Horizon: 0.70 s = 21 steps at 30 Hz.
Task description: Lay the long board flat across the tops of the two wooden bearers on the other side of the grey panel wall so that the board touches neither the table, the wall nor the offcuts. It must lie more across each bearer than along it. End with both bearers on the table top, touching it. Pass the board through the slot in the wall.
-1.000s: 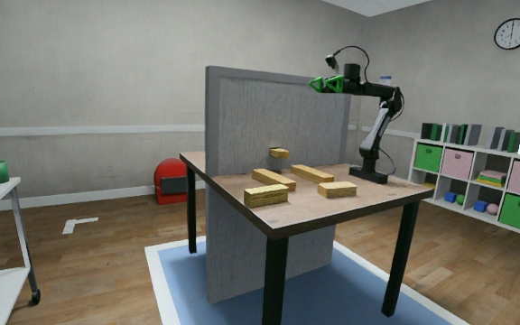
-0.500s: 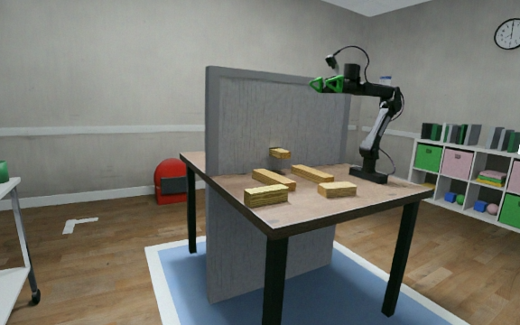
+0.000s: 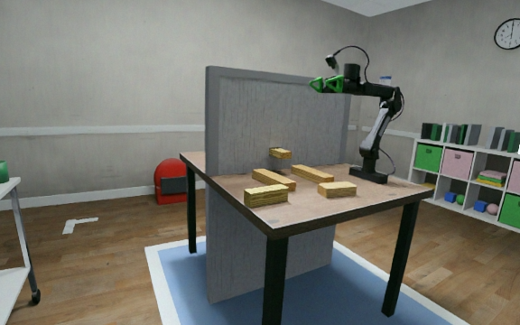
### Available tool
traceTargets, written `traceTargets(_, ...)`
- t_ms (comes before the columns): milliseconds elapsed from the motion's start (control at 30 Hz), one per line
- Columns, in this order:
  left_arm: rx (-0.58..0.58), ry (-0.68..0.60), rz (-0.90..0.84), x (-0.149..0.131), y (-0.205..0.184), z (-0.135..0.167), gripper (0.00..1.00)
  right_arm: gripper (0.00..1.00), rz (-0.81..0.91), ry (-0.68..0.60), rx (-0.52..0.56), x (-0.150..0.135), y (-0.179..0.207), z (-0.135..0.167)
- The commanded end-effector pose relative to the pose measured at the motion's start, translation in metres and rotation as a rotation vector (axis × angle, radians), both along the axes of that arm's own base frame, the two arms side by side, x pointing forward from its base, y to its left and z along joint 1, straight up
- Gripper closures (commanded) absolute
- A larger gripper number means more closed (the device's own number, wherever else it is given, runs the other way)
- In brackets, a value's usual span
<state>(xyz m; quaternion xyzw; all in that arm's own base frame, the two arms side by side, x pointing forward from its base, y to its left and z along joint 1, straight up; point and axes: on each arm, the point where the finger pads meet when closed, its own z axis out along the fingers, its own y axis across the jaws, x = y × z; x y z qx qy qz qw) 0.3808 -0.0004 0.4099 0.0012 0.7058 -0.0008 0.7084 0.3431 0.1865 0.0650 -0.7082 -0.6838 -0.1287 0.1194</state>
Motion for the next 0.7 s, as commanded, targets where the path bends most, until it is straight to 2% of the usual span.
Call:
traceTargets(0, -0.008, -0.074, 0.008, -0.006, 0.002, 0.031, 0.0, 1.0, 0.008, -0.125, 0.074, 0.024, 0.02, 0.036)
traceTargets(333, -0.008, -0.074, 0.008, -0.006, 0.002, 0.031, 0.0, 1.0, 0.006, -0.114, 0.066, 0.023, 0.012, 0.028)
traceTargets(433, -0.008, -0.074, 0.008, -0.006, 0.002, 0.031, 0.0, 1.0, 0.005, -0.132, 0.072, 0.027, 0.012, 0.034)
traceTargets(533, -0.008, -0.074, 0.008, -0.006, 0.002, 0.031, 0.0, 1.0, 0.001, -0.122, 0.072, 0.023, 0.016, 0.032)
traceTargets(600, -0.008, -0.074, 0.008, -0.006, 0.002, 0.031, 0.0, 1.0, 0.007, -0.079, 0.057, 0.009, 0.014, 0.017)
traceTargets(667, -0.008, -0.074, 0.008, -0.006, 0.002, 0.031, 0.0, 1.0, 0.007, -0.092, 0.062, 0.013, 0.016, 0.022)
